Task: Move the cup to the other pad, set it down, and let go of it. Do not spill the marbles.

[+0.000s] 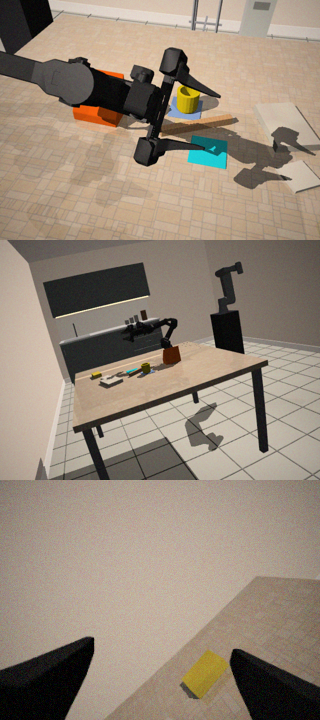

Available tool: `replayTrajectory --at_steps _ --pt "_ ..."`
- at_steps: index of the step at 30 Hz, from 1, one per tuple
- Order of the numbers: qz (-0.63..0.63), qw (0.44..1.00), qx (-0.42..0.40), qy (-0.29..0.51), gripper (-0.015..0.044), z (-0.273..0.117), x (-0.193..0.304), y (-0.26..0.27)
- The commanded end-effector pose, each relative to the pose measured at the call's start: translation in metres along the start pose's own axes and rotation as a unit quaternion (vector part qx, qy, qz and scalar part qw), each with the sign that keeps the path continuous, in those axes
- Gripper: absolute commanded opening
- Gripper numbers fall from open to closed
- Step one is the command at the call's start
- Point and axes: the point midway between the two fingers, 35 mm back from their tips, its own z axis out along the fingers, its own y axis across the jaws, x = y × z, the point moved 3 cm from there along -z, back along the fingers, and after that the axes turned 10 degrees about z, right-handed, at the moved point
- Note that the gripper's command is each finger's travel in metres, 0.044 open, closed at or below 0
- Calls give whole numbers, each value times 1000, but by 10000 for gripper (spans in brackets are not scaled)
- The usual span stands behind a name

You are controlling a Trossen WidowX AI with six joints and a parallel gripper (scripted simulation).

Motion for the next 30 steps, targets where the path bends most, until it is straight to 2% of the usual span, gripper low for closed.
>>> replayTrajectory --at_steps 1,4,9,14,20,25,30 --pt "5 1000 1 7 374 2 3 0" --pt "74 992 16 100 295 20 43 8" --pt "169 947 79 263 167 36 123 27" --pt "209 877 183 393 167 27 199 46" --pt "189 798 320 475 167 -3 268 60" --pt "129 747 436 485 167 -40 312 67" --pt "25 717 542 439 167 -79 342 67"
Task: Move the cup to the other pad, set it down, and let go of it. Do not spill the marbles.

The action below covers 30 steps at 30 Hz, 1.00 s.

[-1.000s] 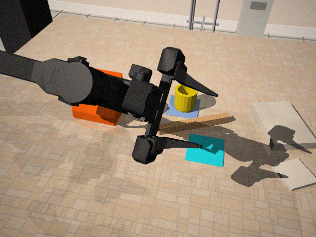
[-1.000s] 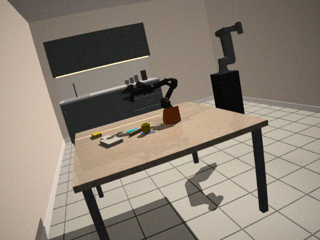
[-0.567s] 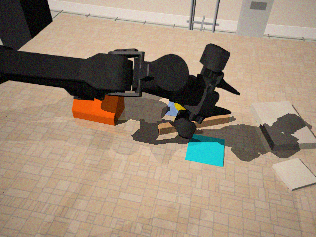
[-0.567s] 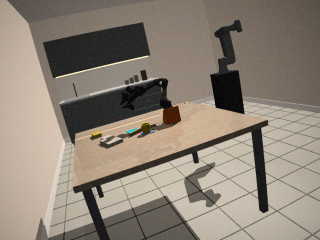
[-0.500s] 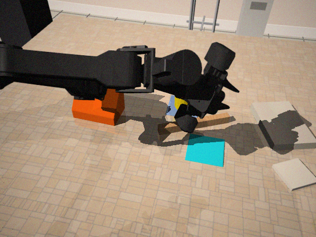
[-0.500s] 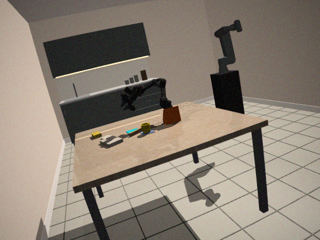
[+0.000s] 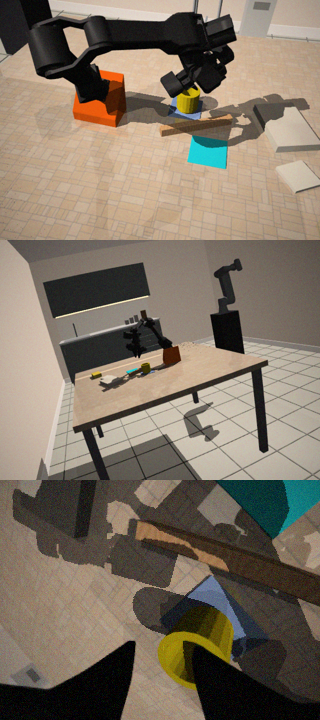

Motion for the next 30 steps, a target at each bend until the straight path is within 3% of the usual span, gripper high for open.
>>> replayTrajectory --at_steps 1,5,30 --pt "0 978 181 -105 167 26 53 -27" --pt "-6 967 211 -140 167 30 64 -33" --pt "-6 967 211 -140 167 49 59 -39"
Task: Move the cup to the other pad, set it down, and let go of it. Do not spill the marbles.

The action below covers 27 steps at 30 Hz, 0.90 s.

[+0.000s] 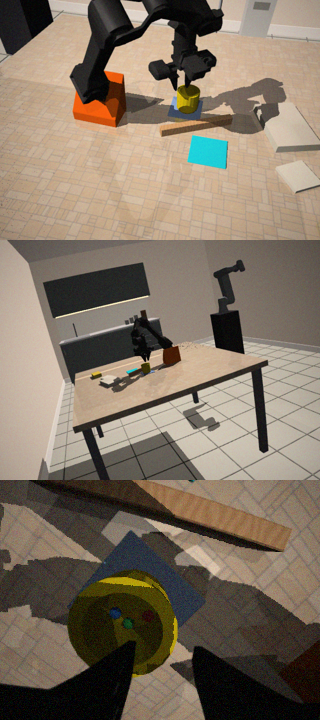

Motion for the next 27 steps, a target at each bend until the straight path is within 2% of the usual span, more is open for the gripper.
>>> replayTrajectory --at_steps 1,27 --pt "-6 1000 3 -4 167 10 1 -2" --pt "-5 1000 4 -6 167 50 0 -4"
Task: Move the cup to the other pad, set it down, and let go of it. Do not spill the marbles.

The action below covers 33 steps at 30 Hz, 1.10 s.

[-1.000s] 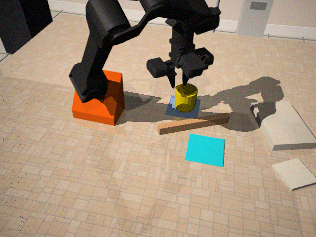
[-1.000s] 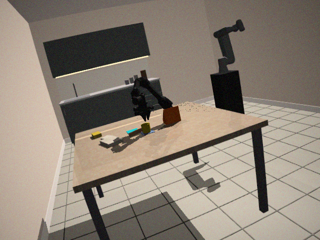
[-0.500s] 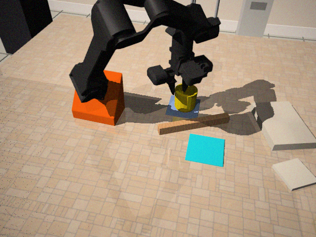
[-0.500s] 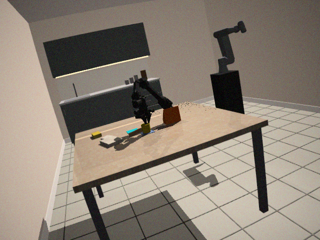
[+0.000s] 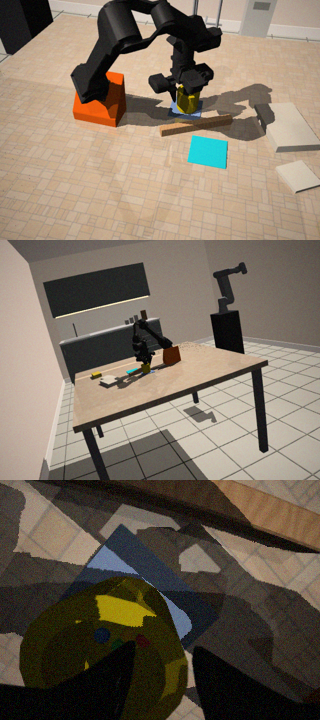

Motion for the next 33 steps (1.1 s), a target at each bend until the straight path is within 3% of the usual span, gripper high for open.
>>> replayTrajectory --at_steps 1,7,33 --pt "-6 1000 3 -4 167 6 1 -3" --pt "-6 1000 3 -4 167 6 1 -3" --pt "-2 1000 1 -1 0 3 1 -1"
